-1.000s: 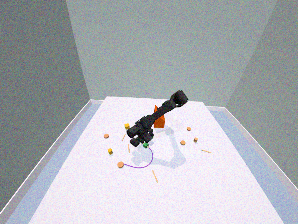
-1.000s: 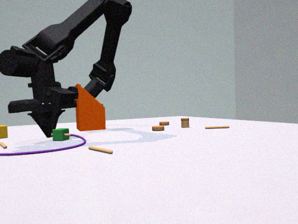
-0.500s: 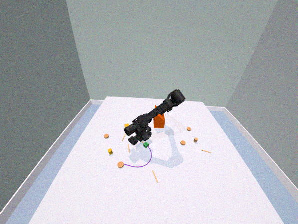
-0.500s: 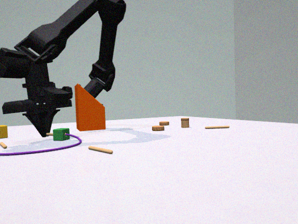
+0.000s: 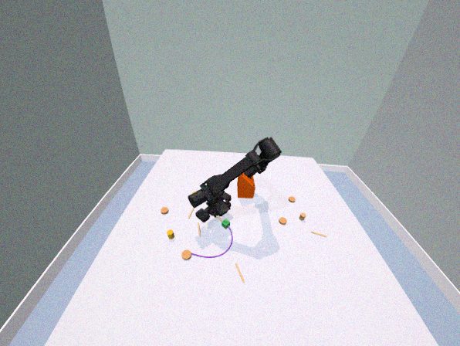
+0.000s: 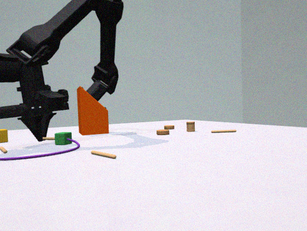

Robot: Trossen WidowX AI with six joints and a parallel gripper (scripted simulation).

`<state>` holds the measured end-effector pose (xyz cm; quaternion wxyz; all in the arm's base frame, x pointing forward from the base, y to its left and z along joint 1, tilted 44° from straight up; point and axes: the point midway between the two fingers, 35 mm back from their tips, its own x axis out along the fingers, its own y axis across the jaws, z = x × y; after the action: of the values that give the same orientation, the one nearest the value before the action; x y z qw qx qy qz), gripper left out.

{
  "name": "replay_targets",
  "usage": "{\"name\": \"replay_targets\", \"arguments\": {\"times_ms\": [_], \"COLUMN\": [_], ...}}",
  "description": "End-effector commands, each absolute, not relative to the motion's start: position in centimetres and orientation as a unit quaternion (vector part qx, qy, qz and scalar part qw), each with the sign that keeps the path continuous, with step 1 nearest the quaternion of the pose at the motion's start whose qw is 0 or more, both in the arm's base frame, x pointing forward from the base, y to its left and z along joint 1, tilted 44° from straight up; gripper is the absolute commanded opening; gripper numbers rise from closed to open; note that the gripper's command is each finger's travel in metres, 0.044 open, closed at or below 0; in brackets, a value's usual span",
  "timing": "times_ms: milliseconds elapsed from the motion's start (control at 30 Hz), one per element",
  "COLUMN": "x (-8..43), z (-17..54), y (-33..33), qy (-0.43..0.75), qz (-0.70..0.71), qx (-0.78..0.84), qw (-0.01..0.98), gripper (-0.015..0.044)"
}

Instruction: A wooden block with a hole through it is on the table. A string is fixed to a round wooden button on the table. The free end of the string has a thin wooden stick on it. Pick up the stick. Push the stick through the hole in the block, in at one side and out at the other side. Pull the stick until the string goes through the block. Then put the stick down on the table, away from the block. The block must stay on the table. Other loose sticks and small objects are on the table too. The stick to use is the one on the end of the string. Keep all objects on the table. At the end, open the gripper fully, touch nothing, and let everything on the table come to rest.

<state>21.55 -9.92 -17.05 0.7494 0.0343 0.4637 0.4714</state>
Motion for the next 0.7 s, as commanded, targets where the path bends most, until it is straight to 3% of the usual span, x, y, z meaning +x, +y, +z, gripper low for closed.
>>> {"name": "replay_targets", "arguments": {"times_ms": [0, 667], "x": [21.3, 19.4], "z": [-17.3, -18.5], "y": [-10.6, -11.5], "qy": [0.465, 0.468], "qz": [0.47, 0.479], "qx": [0.033, 0.046], "qw": [0.749, 0.741], "gripper": [0.0, 0.0]}}
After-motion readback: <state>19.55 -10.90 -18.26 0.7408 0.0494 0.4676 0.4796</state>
